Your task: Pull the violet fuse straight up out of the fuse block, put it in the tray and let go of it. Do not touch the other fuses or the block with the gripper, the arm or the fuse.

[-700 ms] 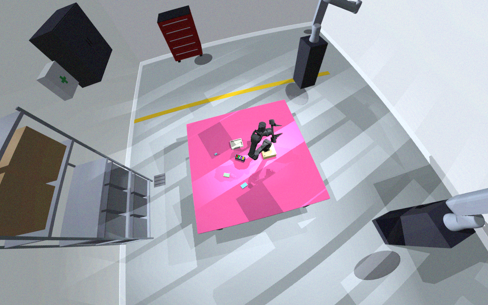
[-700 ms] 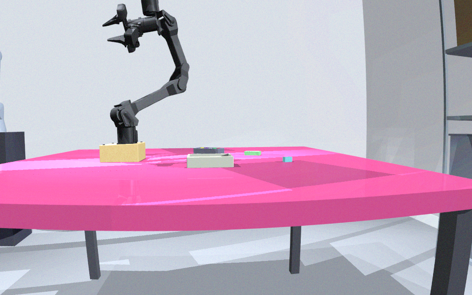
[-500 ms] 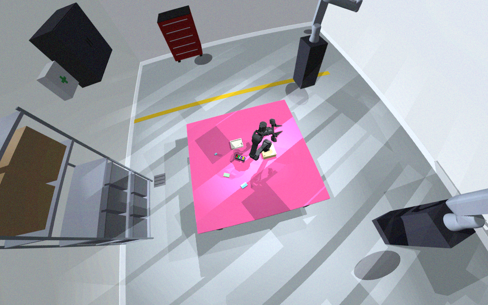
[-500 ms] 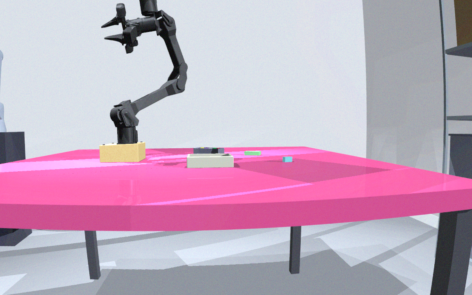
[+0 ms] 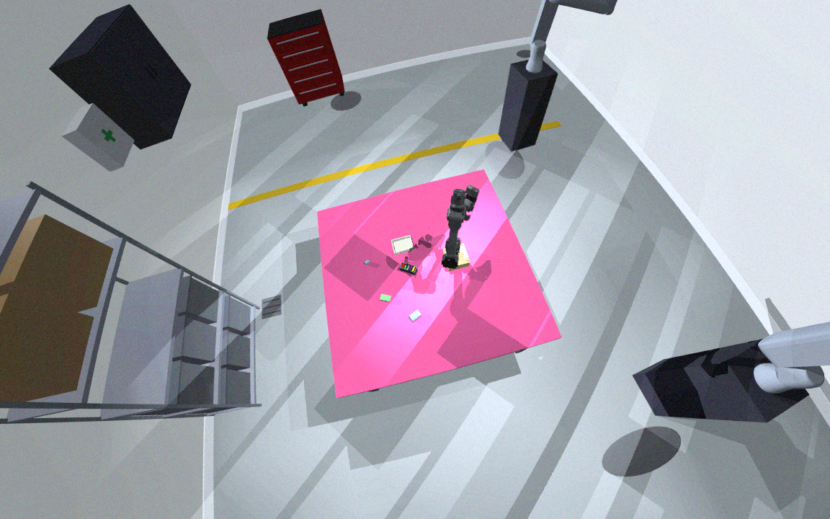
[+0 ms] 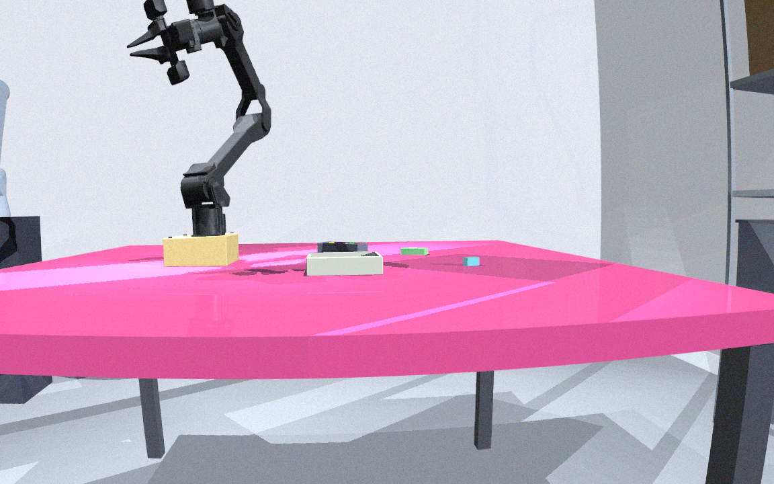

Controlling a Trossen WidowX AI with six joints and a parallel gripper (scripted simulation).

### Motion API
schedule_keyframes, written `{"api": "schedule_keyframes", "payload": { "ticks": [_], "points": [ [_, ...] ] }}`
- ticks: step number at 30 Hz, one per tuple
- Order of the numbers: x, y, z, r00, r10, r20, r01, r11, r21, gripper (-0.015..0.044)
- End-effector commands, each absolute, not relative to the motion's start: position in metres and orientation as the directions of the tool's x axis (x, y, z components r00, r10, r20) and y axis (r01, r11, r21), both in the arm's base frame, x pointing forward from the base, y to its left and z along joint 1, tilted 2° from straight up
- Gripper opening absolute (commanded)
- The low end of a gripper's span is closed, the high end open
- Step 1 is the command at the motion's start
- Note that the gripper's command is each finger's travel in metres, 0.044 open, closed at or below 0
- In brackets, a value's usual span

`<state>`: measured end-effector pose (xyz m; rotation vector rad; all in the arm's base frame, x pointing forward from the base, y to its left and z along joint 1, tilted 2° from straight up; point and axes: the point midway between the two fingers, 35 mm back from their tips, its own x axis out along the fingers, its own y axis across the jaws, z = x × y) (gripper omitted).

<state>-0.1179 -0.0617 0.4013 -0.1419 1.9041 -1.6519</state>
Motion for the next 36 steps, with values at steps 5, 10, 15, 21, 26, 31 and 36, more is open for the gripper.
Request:
{"api": "schedule_keyframes", "payload": {
  "ticks": [5, 10, 15, 21, 26, 31, 36],
  "points": [
    [-0.089, -0.166, 0.359, -0.52, -0.657, -0.547, 0.634, 0.132, -0.762, 0.0063],
    [-0.057, -0.202, 0.338, -0.367, -0.7, -0.612, 0.76, 0.154, -0.631, 0.0063],
    [-0.013, -0.231, 0.313, -0.208, -0.706, -0.677, 0.876, 0.175, -0.45, 0.0063],
    [0.039, -0.249, 0.284, -0.065, -0.661, -0.747, 0.958, 0.167, -0.232, 0.0063],
    [0.083, -0.251, 0.259, 0.032, -0.602, -0.798, 0.987, 0.146, -0.071, 0.0063],
    [0.126, -0.243, 0.233, 0.107, -0.525, -0.844, 0.991, 0.12, 0.051, 0.0063],
    [0.172, -0.223, 0.201, 0.161, -0.421, -0.893, 0.986, 0.101, 0.13, 0.0063]
  ]
}}
